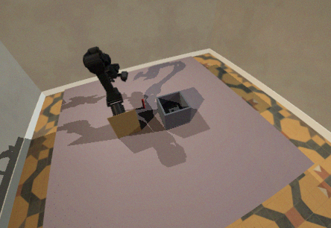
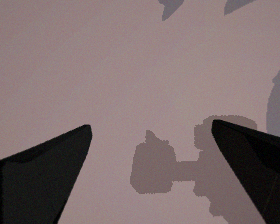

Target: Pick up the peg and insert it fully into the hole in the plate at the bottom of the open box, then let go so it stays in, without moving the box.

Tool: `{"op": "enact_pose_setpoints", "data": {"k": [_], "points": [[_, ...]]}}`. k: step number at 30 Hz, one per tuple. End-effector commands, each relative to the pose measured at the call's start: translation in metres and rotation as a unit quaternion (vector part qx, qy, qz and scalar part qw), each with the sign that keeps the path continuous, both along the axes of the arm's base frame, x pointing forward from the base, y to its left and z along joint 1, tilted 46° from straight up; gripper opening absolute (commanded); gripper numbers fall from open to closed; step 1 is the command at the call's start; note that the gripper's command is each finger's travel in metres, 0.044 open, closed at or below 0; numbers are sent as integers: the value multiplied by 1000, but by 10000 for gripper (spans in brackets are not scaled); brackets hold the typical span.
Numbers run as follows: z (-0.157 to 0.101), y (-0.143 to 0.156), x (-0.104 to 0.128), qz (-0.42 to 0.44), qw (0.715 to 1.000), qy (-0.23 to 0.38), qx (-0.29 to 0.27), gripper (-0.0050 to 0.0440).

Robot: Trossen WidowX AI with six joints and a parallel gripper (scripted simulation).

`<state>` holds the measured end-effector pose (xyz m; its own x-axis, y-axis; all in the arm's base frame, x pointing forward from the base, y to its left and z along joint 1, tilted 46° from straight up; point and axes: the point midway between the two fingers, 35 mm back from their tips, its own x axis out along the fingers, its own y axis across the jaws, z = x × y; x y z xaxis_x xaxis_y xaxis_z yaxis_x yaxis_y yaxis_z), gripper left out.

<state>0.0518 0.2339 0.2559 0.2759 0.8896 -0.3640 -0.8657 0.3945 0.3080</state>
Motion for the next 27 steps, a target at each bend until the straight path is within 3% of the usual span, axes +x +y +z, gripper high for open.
{"op": "enact_pose_setpoints", "data": {"k": [1,10,16,18,27], "points": [[-18,-3,21,-36,998,24,-46,440],[-85,-44,82,-164,955,165,-181,440],[-118,-84,103,-246,895,301,-220,440],[-118,-84,103,-246,895,301,-220,440],[-144,-141,110,-348,756,524,-180,440]]}}
